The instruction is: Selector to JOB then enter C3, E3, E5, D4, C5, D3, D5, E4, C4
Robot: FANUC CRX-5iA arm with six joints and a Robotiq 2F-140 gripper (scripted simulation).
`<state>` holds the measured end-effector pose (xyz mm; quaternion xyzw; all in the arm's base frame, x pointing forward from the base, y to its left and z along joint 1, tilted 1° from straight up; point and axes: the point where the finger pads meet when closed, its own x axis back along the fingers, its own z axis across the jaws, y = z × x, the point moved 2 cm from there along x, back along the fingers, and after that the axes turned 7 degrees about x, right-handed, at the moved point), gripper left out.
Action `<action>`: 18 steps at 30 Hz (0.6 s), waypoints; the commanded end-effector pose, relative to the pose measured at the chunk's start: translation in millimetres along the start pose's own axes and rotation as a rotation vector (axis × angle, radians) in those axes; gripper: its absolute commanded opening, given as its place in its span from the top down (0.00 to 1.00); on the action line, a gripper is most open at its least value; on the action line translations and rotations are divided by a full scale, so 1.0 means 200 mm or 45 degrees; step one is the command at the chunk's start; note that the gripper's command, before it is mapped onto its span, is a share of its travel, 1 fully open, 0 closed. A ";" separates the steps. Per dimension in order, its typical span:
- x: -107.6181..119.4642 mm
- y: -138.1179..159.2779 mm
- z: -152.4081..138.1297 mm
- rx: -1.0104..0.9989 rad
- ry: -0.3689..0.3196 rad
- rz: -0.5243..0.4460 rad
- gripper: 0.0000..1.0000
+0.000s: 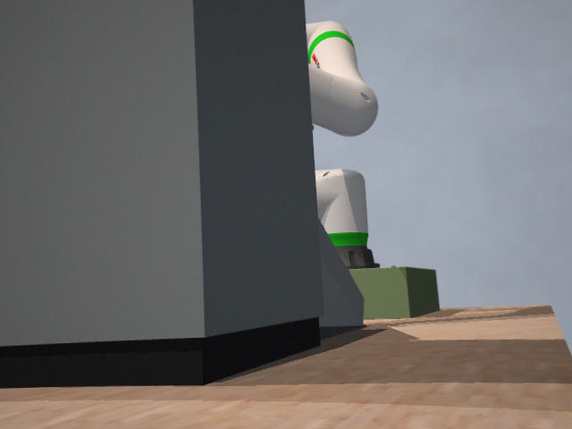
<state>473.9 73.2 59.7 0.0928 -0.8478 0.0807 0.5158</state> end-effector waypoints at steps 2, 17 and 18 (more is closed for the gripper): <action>-0.02 0.00 0.00 0.000 0.000 0.000 1.00; -0.03 0.00 0.00 0.000 0.000 0.000 1.00; -0.03 0.00 0.00 0.000 0.000 0.000 1.00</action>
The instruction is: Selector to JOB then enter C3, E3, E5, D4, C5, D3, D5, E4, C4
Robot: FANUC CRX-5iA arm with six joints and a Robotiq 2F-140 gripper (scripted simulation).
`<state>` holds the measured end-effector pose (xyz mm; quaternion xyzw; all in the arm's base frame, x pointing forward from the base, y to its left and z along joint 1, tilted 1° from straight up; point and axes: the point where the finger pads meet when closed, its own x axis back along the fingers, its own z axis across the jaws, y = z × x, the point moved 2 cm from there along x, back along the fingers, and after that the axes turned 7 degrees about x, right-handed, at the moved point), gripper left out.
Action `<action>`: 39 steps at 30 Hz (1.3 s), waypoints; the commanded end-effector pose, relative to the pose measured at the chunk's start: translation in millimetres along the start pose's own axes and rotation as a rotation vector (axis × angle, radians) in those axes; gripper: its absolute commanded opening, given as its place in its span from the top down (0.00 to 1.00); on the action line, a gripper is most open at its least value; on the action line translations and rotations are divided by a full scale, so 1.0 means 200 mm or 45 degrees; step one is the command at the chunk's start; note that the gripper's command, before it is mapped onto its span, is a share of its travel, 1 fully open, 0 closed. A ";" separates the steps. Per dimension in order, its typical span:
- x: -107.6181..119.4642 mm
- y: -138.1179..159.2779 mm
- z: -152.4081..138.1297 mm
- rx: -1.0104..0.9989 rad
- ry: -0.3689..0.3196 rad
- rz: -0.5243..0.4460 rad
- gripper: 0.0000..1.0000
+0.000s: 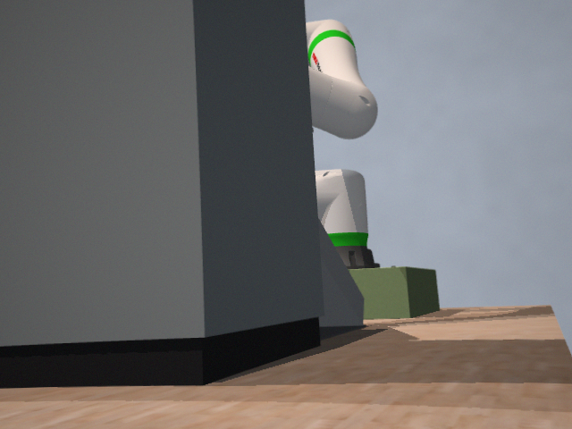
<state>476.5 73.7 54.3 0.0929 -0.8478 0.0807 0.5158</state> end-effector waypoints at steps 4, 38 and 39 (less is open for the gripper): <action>0.00 0.00 0.00 0.000 0.000 0.000 1.00; -0.06 0.00 0.00 0.000 0.000 0.000 1.00; -0.06 0.00 0.00 0.000 0.000 0.000 1.00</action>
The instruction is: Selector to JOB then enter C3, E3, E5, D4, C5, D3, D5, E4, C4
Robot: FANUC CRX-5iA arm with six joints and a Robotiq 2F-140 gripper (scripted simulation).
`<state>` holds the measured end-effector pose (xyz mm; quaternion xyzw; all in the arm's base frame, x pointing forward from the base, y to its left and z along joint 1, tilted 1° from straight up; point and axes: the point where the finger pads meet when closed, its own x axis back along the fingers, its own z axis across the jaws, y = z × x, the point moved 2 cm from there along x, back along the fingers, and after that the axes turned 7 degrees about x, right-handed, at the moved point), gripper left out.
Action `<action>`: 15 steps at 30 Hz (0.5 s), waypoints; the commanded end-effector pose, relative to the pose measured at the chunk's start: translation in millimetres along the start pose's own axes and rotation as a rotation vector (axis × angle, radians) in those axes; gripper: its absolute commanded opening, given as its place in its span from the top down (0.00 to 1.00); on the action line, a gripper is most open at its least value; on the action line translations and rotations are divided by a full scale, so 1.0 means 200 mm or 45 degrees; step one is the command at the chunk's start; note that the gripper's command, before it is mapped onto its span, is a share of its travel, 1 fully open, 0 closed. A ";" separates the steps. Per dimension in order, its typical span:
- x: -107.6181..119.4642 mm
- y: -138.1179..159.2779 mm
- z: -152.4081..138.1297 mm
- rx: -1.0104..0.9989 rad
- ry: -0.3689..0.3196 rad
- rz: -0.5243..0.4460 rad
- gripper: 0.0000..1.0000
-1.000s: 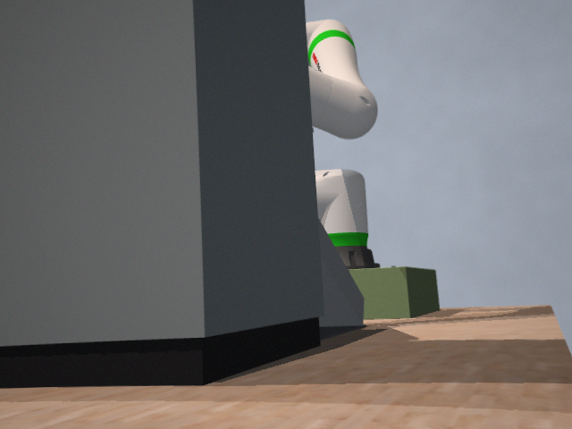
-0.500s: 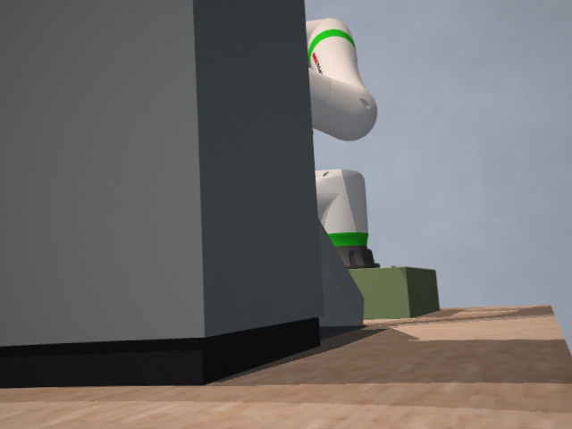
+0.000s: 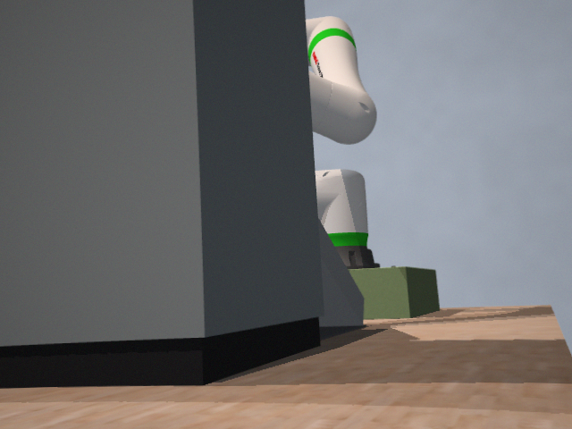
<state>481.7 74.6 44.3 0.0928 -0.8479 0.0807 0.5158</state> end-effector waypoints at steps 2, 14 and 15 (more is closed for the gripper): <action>-0.01 0.00 0.00 0.000 0.000 0.000 1.00; -0.02 0.00 0.00 0.000 0.000 0.000 1.00; -0.02 0.00 0.00 0.000 0.000 0.000 1.00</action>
